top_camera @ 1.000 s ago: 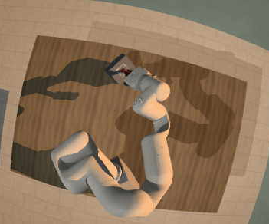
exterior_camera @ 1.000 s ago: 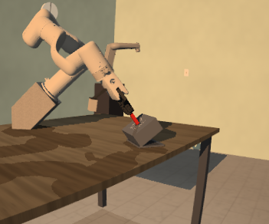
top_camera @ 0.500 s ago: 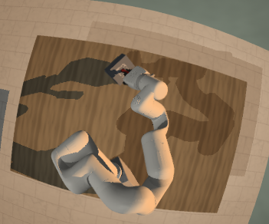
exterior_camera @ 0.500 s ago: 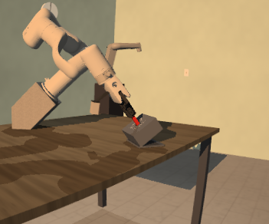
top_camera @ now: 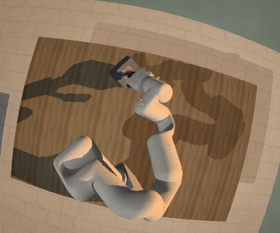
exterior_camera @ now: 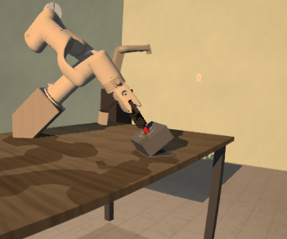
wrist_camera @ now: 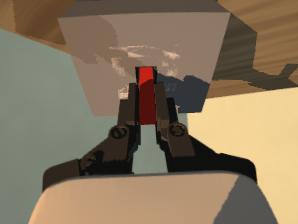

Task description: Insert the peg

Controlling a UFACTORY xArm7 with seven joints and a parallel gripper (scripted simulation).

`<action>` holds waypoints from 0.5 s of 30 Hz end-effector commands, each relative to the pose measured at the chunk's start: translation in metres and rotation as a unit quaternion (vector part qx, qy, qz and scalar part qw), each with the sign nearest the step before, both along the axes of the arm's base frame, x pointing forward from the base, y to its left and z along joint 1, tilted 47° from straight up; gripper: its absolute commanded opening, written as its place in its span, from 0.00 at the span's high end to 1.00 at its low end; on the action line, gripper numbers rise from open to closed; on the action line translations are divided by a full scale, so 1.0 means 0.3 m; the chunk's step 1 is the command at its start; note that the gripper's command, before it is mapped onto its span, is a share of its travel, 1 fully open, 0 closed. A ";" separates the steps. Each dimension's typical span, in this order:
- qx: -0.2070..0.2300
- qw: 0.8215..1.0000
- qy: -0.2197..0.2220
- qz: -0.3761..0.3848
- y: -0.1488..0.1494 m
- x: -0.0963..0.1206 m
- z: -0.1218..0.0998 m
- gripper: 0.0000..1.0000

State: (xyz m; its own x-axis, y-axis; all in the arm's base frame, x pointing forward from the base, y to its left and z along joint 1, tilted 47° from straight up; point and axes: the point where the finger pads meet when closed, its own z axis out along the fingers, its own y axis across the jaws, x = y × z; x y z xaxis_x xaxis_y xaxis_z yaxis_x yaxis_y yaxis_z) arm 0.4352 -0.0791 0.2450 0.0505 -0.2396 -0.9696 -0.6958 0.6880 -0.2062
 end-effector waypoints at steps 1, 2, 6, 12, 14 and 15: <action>-0.001 1.000 -0.001 -0.001 -0.003 -0.002 0.003 1.00; -0.001 1.000 -0.001 -0.001 -0.003 -0.002 0.003 1.00; -0.001 1.000 -0.001 -0.001 -0.003 -0.002 0.003 1.00; -0.001 1.000 -0.001 -0.001 -0.003 -0.002 0.003 0.77; -0.001 1.000 -0.001 -0.001 -0.003 -0.002 0.003 0.62; -0.001 1.000 -0.001 -0.001 -0.003 -0.002 0.003 0.55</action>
